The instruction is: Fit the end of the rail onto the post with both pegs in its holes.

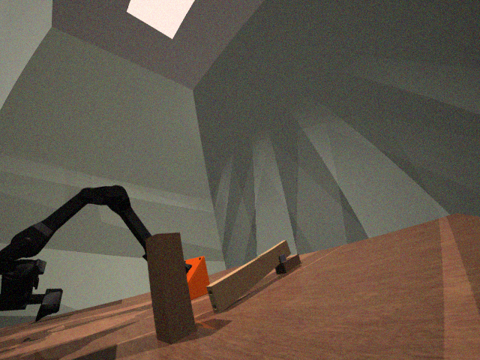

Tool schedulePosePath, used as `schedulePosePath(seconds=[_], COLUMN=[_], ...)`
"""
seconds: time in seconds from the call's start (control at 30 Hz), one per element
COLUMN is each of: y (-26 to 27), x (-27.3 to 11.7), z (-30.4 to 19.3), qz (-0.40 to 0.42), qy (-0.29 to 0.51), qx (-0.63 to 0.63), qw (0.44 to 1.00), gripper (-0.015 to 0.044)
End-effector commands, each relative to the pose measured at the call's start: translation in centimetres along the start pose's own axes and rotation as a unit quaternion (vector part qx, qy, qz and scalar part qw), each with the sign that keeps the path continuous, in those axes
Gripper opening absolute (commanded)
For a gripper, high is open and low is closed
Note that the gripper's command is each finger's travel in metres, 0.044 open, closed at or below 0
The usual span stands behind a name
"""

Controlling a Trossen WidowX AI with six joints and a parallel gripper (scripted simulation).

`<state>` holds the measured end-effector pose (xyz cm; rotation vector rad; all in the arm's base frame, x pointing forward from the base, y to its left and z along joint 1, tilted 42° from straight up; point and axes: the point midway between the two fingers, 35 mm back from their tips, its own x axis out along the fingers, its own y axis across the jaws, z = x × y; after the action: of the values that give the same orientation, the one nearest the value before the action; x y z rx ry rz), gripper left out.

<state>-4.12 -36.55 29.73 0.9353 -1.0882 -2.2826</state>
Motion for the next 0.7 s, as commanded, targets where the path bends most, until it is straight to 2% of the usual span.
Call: schedulePosePath(seconds=[0.0,0.33,0.67], y=[0.4,0.2,-2.3], x=[-2.3,-10.8,-21.7], z=[-3.1,-11.3,-17.2], qz=[0.027,0.136,0.287], qy=[0.053,0.187,0.283], qx=[-0.072,-0.283,-0.473], qw=[0.996,0.931,0.784], gripper=[0.0440,0.0440,0.0440])
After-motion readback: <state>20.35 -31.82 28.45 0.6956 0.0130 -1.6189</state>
